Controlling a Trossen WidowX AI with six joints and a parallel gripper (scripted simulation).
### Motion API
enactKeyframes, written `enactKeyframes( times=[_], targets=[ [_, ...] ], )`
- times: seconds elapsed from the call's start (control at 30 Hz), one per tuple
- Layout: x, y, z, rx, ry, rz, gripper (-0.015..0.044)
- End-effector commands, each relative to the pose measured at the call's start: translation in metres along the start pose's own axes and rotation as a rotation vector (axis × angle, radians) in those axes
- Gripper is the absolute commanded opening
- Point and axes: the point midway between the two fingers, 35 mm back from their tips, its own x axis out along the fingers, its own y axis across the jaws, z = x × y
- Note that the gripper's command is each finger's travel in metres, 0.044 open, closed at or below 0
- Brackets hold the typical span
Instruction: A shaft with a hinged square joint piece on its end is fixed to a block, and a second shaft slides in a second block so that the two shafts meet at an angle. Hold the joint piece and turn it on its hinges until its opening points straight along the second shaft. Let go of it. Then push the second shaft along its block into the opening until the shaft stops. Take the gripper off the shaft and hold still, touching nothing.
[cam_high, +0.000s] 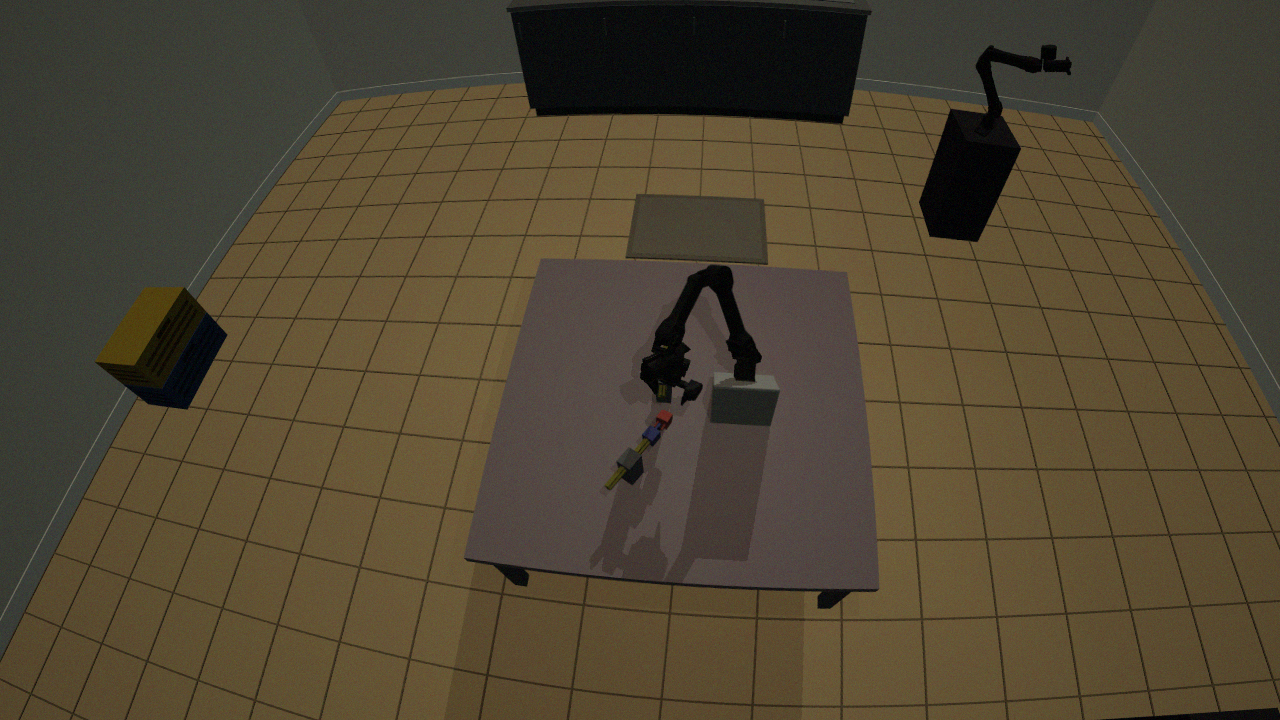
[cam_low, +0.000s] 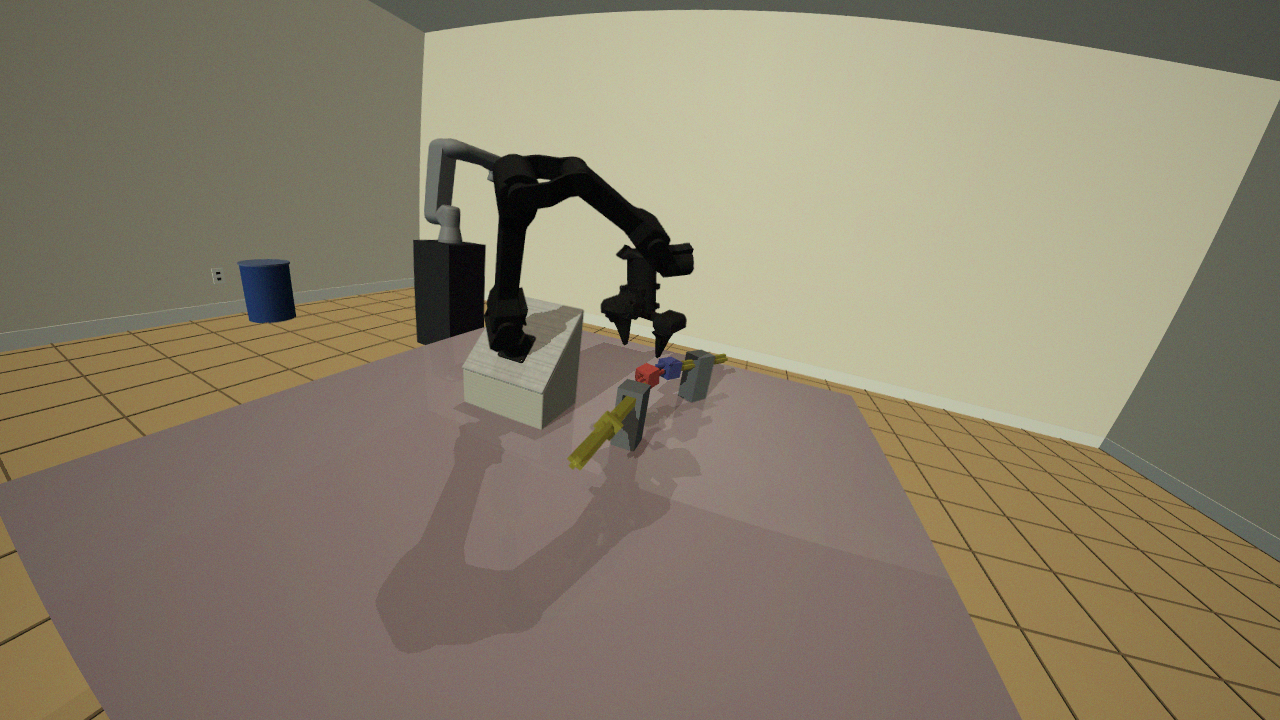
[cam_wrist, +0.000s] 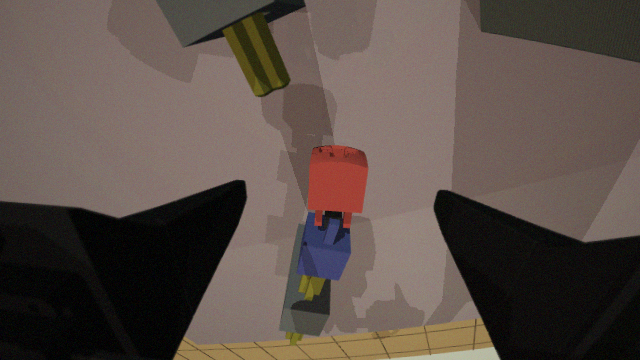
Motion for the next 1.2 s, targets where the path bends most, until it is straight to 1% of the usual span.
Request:
enactKeyframes(
  times=[0.0,0.47,0.67,0.93,1.17],
  targets=[
    [0.002,-0.001,0.001,0.023,0.004,-0.005,0.044],
    [0.076,-0.001,0.017,0.023,0.001,-0.003,0.044],
    [0.08,-0.001,0.015,0.023,0.001,-0.003,0.044],
    [0.085,-0.001,-0.011,0.024,0.003,-0.002,0.044],
    [0.093,0.0,-0.012,0.024,0.003,-0.002,0.044]
  ],
)
